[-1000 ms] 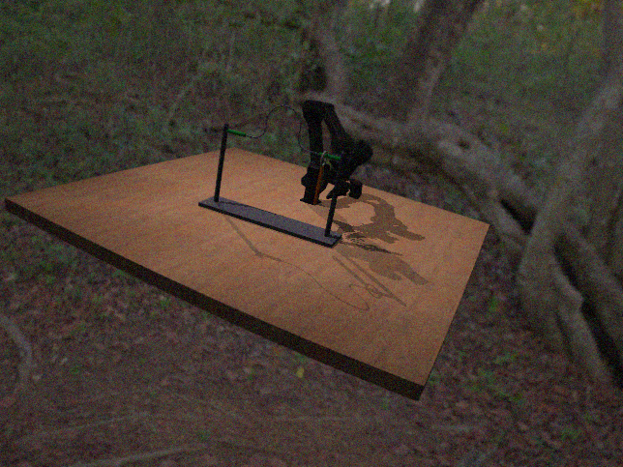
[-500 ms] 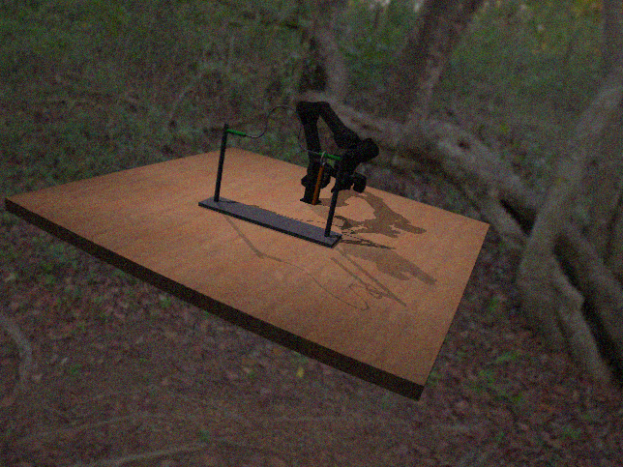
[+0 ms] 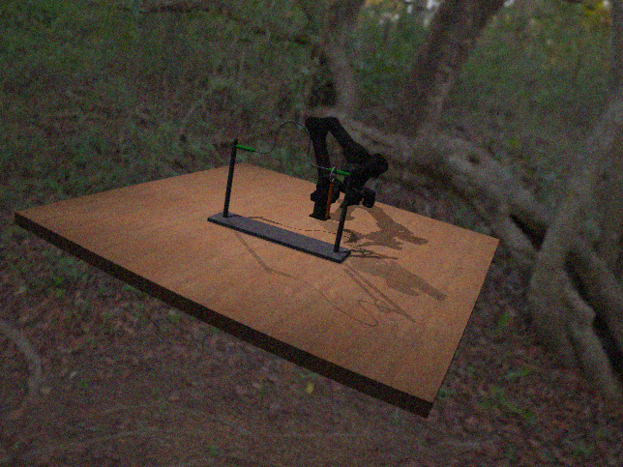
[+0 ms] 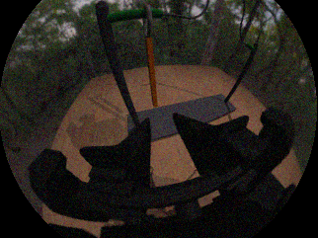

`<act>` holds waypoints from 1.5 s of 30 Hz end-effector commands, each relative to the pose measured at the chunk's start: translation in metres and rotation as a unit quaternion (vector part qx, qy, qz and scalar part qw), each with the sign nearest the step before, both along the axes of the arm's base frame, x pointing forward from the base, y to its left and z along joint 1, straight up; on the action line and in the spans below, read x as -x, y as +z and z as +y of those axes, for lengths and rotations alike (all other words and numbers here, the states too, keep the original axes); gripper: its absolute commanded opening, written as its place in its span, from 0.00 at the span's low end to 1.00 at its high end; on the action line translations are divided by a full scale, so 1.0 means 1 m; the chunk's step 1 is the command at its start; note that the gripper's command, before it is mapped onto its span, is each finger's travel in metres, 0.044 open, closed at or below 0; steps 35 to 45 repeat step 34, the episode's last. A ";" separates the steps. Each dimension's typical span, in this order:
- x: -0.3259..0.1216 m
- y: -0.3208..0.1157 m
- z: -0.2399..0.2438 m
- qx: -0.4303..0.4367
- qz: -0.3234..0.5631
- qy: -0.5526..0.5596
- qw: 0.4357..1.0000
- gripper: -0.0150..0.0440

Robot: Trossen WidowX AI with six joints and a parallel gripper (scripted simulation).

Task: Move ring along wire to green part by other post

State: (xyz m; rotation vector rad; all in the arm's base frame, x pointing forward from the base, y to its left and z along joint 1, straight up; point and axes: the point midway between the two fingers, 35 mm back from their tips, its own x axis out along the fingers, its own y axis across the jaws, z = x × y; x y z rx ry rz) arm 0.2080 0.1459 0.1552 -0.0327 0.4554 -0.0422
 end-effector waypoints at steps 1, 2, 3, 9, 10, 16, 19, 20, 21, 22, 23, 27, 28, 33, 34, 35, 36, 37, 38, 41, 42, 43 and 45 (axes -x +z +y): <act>0.001 0.000 0.000 0.000 0.001 0.000 1.000 0.57; 0.005 0.001 0.001 -0.001 0.003 -0.001 1.000 0.61; 0.011 0.003 0.002 -0.001 0.006 -0.002 1.000 0.66; 0.045 0.022 0.002 0.000 0.000 0.000 1.000 0.93; 0.045 0.022 0.002 0.000 0.000 0.000 1.000 0.97; 0.045 0.022 0.002 0.000 0.000 0.000 1.000 1.00; 0.045 0.022 0.002 0.000 0.000 0.000 1.000 1.00; 0.045 0.022 0.002 0.000 0.000 0.000 1.000 1.00; 0.045 0.022 0.002 0.000 0.000 0.000 1.000 1.00; 0.045 0.022 0.002 0.000 0.000 0.000 1.000 1.00; 0.045 0.022 0.002 0.000 0.000 0.000 1.000 1.00; 0.045 0.022 0.002 0.000 0.000 0.000 1.000 1.00; 0.045 0.022 0.002 0.000 0.000 0.000 1.000 1.00; 0.045 0.022 0.002 0.000 0.000 0.000 1.000 1.00; 0.045 0.022 0.002 0.000 0.000 0.000 1.000 1.00; 0.045 0.022 0.002 0.000 0.000 0.000 1.000 1.00; 0.045 0.022 0.002 0.000 0.000 0.000 1.000 1.00; 0.045 0.022 0.002 0.000 0.000 0.000 1.000 1.00; 0.045 0.022 0.002 0.000 0.000 0.000 1.000 1.00; 0.045 0.022 0.002 0.000 0.000 0.000 1.000 1.00; 0.045 0.022 0.002 0.000 0.000 0.000 1.000 1.00; 0.045 0.022 0.002 0.000 0.000 0.000 1.000 1.00; 0.045 0.022 0.002 0.000 0.000 0.000 1.000 1.00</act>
